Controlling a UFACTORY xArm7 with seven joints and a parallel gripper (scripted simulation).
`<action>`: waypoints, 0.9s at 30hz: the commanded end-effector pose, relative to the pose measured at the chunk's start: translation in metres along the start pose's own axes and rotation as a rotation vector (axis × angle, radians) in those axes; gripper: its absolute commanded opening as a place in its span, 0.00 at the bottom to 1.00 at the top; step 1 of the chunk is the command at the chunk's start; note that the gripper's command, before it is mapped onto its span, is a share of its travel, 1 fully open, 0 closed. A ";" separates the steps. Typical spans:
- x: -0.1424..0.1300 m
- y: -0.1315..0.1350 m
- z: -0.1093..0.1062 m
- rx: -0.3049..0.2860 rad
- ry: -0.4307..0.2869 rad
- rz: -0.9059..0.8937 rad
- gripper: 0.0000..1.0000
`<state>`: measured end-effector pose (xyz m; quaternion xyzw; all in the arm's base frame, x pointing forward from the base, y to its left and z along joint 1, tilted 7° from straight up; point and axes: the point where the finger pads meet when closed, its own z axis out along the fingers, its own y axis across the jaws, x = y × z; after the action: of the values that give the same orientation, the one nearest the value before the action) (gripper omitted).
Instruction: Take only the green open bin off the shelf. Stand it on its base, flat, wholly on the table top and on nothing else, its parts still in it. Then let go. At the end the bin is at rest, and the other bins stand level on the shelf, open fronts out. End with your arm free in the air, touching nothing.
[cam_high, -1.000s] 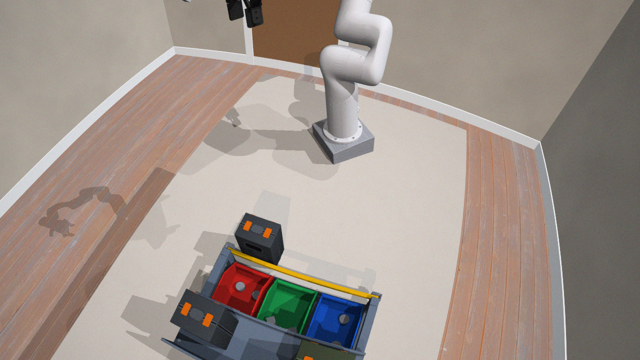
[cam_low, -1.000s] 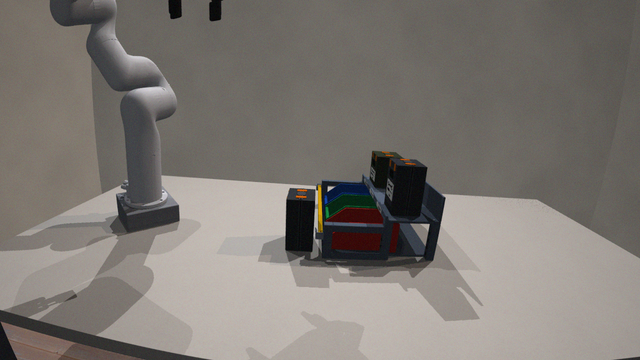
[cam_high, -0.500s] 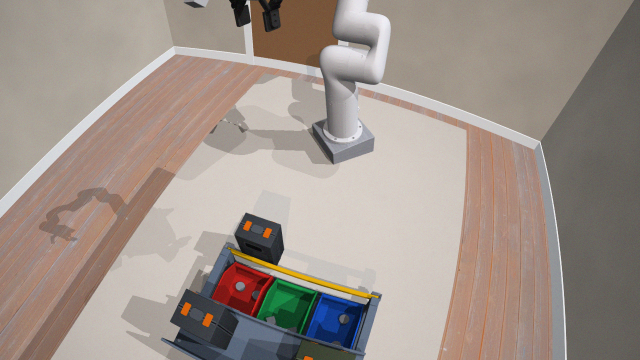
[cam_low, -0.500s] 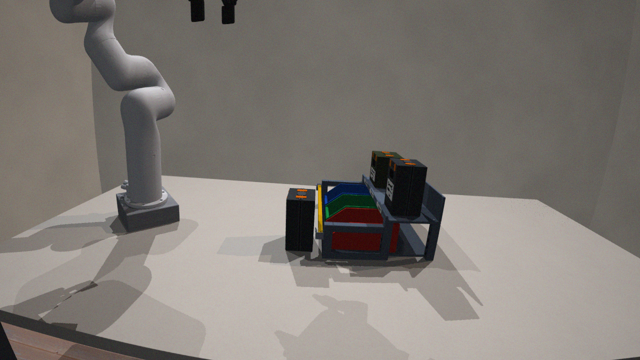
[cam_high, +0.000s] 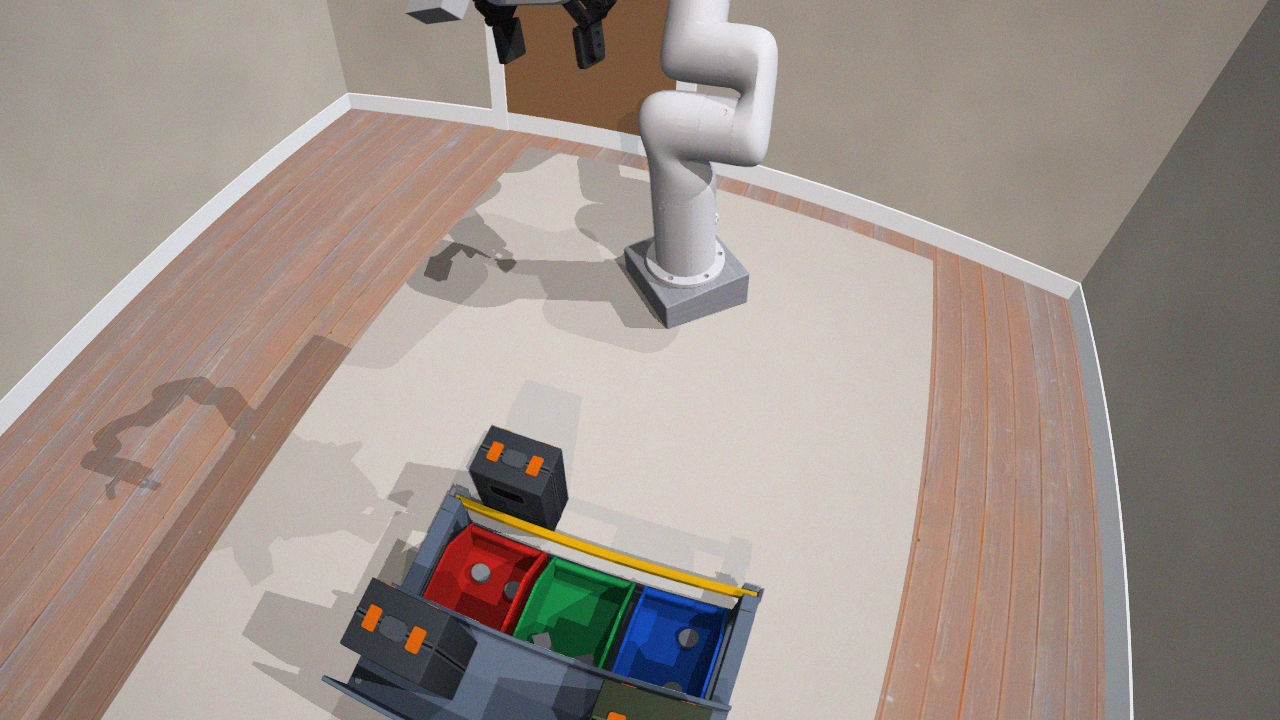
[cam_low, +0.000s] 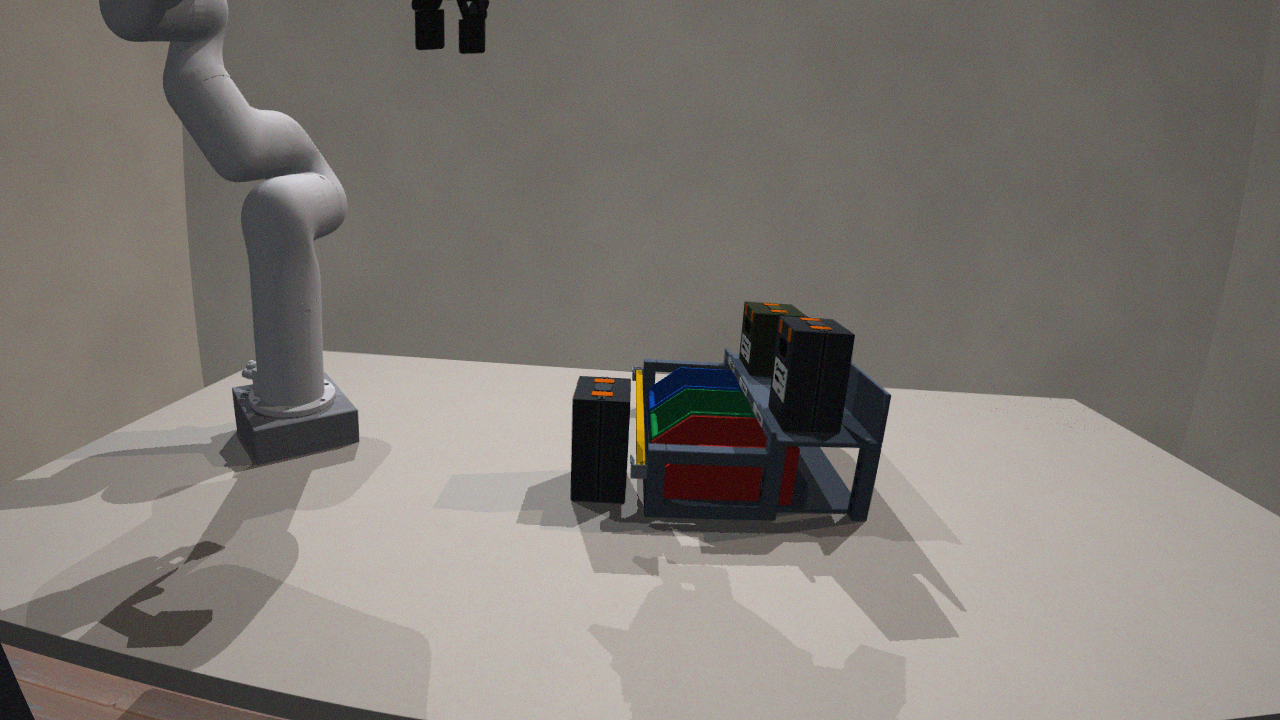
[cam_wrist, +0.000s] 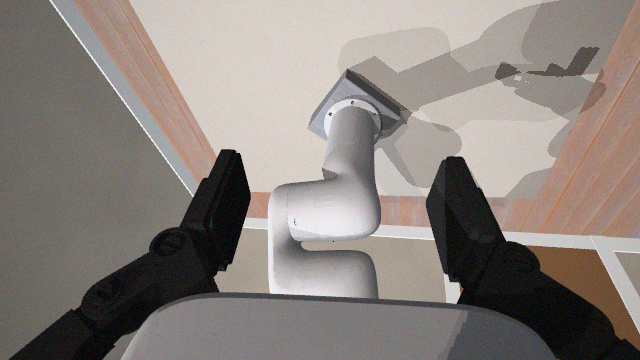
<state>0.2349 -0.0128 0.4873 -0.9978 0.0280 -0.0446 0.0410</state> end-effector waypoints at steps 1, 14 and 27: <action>0.001 -0.001 -0.001 0.002 0.004 -0.004 1.00; -0.004 -0.046 0.002 0.019 -0.012 -0.195 1.00; -0.012 -0.072 0.004 0.029 -0.022 -0.310 1.00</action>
<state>0.2315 0.0394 0.4879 -0.9944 -0.0859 -0.0403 0.0475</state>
